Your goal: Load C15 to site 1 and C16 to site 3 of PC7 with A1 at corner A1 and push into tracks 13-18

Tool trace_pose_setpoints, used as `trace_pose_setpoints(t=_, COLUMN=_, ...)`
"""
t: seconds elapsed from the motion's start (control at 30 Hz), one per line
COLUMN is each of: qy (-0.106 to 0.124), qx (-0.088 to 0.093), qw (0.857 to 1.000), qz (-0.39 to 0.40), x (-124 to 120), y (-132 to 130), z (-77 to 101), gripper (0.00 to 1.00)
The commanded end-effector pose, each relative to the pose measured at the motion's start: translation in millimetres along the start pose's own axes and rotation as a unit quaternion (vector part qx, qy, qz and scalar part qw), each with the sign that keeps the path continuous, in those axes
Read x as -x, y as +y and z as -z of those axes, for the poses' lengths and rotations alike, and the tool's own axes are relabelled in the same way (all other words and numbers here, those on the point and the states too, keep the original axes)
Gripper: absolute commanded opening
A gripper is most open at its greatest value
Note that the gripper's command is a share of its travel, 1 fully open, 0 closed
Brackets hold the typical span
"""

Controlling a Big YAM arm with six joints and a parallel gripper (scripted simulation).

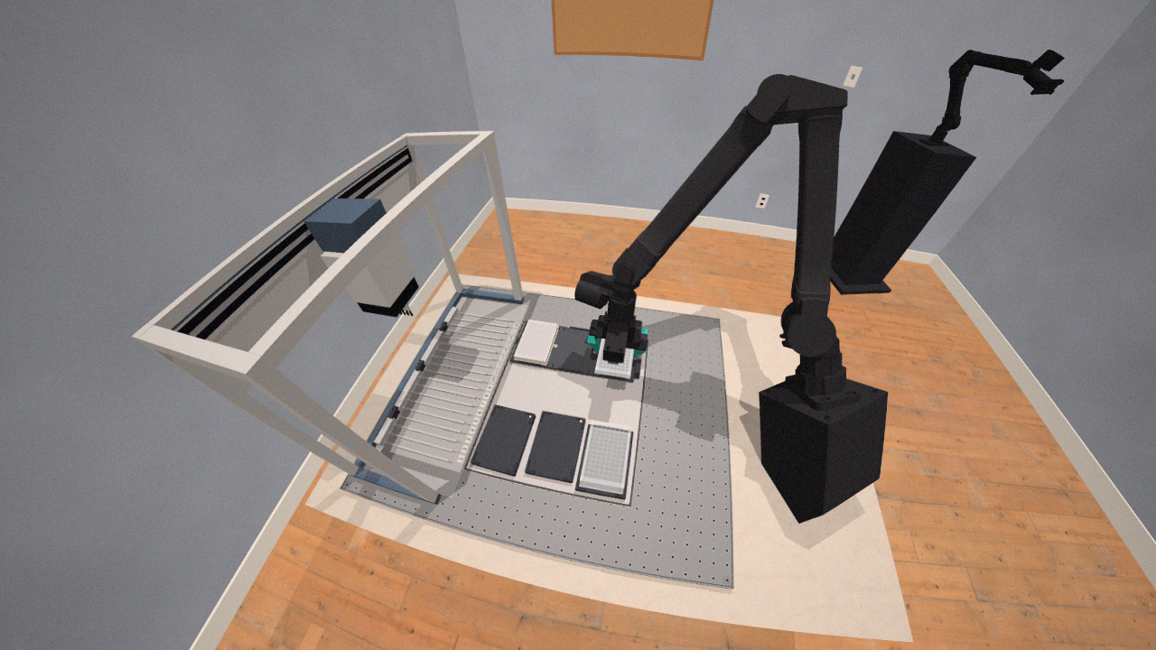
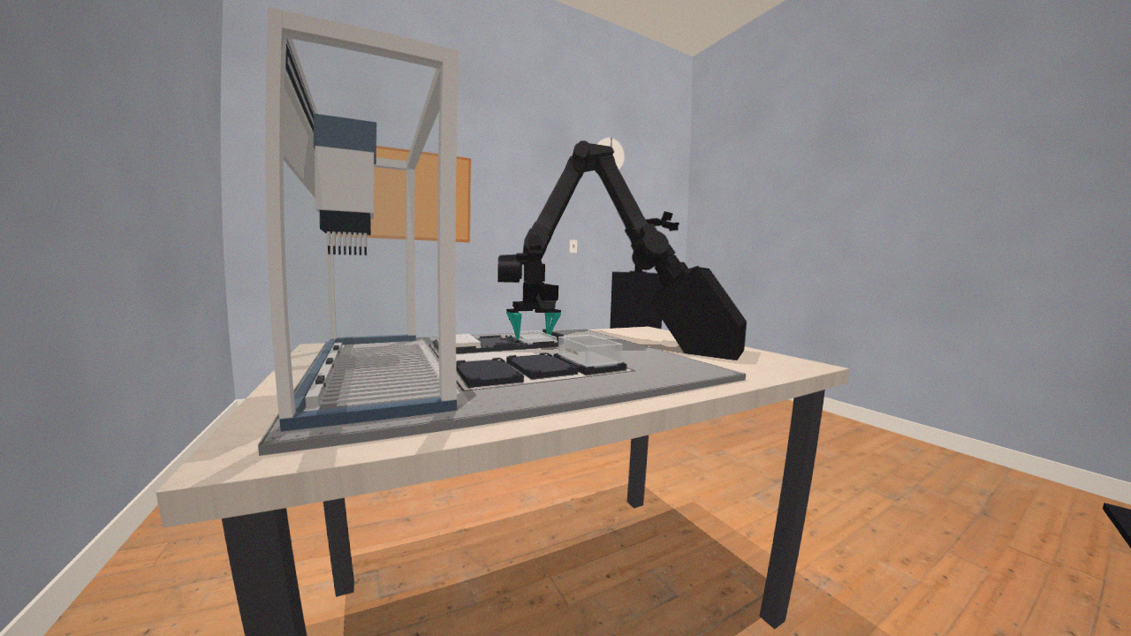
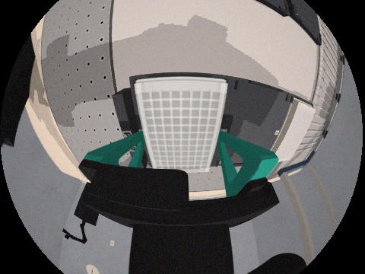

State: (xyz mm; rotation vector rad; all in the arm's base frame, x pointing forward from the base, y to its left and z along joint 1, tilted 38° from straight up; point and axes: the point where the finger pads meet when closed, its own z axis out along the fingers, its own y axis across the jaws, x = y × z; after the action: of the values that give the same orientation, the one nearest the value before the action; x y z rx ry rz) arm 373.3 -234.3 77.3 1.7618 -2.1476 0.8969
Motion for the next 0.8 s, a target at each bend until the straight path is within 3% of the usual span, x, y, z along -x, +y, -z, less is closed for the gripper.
trace_pose_setpoints(t=0.0, qy=0.001, qx=-0.011, qw=1.000, qz=-0.002, x=-3, y=-9, z=4.6, gripper=0.94)
trace_pose_setpoints(t=0.07, qy=0.001, qx=-0.011, qw=1.000, qz=-0.002, x=-3, y=-9, z=4.6, gripper=0.94)
trace_pose_setpoints(t=0.1, qy=-0.002, qx=-0.014, qw=1.000, qz=0.003, x=2, y=-8, z=14.4, gripper=0.94)
trace_pose_setpoints(t=0.5, qy=0.002, qx=-0.026, qw=1.000, qz=-0.008, x=-6, y=-21, z=60.4, gripper=0.94)
trace_pose_setpoints(t=0.6, qy=0.002, qx=-0.026, qw=1.000, qz=-0.008, x=-6, y=-20, z=63.7, gripper=0.94)
trace_pose_setpoints(t=0.63, qy=-0.001, qx=-0.014, qw=1.000, qz=-0.002, x=1, y=-7, z=61.3, gripper=0.94)
trace_pose_setpoints(t=0.77, qy=0.001, qx=-0.027, qw=1.000, qz=-0.009, x=-6, y=-21, z=81.4, gripper=0.94)
